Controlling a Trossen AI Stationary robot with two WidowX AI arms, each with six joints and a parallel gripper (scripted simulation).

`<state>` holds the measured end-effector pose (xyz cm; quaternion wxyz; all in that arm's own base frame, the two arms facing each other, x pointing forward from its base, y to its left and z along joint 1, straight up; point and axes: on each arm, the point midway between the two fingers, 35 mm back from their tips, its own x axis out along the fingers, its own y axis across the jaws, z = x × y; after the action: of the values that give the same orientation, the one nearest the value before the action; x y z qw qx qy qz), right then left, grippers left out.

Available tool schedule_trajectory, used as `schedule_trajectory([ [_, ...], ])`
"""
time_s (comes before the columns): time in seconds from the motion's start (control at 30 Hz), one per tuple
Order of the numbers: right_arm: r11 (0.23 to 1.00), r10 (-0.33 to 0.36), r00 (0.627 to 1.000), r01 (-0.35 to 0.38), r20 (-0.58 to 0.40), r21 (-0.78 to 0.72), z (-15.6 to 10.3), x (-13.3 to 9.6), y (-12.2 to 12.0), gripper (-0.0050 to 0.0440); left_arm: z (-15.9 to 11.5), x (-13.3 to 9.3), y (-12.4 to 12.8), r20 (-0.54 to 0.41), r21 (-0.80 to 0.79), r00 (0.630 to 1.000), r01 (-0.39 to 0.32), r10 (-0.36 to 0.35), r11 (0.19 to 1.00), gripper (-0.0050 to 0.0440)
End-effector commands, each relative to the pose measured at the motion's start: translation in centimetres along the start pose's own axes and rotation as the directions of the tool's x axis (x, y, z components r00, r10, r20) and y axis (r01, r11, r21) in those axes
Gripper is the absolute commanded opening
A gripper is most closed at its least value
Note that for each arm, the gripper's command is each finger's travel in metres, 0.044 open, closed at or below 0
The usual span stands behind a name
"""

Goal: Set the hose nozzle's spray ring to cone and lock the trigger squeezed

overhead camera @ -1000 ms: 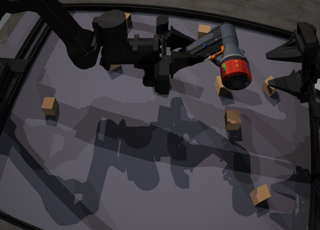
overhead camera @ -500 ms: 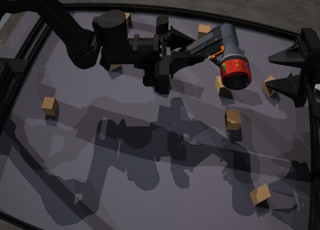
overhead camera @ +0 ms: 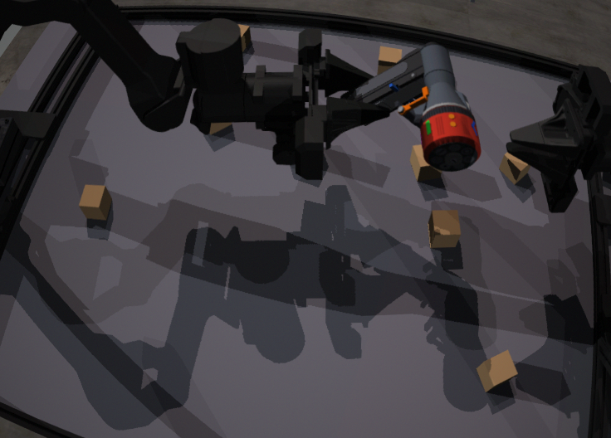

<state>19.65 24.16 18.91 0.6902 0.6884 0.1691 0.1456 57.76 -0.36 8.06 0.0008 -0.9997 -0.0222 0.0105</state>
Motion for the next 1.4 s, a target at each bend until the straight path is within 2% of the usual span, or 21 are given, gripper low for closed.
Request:
schedule_trajectory([
  [0.0,0.999,0.033,0.999,-0.033,0.003,-0.005,0.33,-0.28,-0.46,0.0000,-0.64,0.15,-0.04,-0.021,-0.002,1.000,0.002,-0.002,1.000,0.0000],
  [0.53,0.999,0.033,0.999,-0.033,0.003,-0.005,0.34,-0.29,-0.46,0.0000,-0.64,0.15,-0.04,-0.021,-0.002,1.000,0.002,-0.002,1.000,0.0000],
  [0.83,0.999,0.034,0.999,-0.034,0.002,0.000,0.29,-0.25,-0.33,0.0216,-0.64,0.15,-0.04,-0.021,-0.002,1.000,0.002,-0.002,1.000,0.0000],
  [0.9,0.999,0.034,0.999,-0.034,0.002,0.000,0.29,-0.25,-0.33,0.0216,-0.64,0.15,-0.04,-0.021,-0.002,1.000,0.002,-0.002,1.000,0.0000],
  [1.07,0.999,0.034,0.999,-0.034,0.002,0.000,0.30,-0.14,-0.36,0.0336,-0.64,0.15,-0.04,-0.021,-0.002,1.000,0.002,-0.002,1.000,0.0000],
  [1.37,0.999,0.033,0.999,-0.033,0.003,-0.001,0.32,-0.30,-0.44,0.0120,-0.64,0.15,-0.04,-0.021,-0.002,1.000,0.002,-0.002,1.000,0.0000],
])
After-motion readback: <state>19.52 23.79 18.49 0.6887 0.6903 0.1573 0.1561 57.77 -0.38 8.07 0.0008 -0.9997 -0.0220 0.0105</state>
